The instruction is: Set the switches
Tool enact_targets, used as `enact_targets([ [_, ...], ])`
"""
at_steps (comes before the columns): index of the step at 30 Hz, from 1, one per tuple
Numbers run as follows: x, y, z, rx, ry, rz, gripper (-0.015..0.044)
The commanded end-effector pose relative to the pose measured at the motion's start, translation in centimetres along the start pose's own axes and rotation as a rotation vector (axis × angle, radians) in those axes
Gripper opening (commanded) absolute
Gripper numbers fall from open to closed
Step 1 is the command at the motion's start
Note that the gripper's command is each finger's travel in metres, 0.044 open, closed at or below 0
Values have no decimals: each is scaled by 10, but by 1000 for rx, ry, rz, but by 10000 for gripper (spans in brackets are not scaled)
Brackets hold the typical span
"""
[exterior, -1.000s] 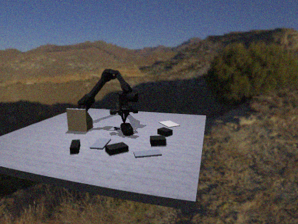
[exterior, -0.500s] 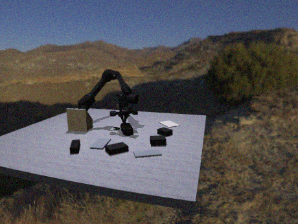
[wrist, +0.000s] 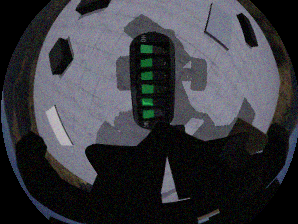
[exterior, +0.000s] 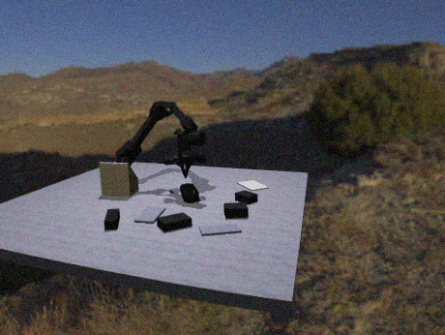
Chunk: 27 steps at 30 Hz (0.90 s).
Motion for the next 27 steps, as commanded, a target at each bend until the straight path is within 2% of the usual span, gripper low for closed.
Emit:
enact_targets([
  [1,-4,2,2,11,7,2,0],
  [6,-37,2,20,11,7,0,0],
  [27,-38,-26,20,10,7,1,0],
])
Point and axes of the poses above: the point midway between the two fingers, 35 mm back from their tips, its own y axis back along the fingers, its own z axis across the jaws, x = y × z, the point moved 2 cm from there along y, back along the fingers
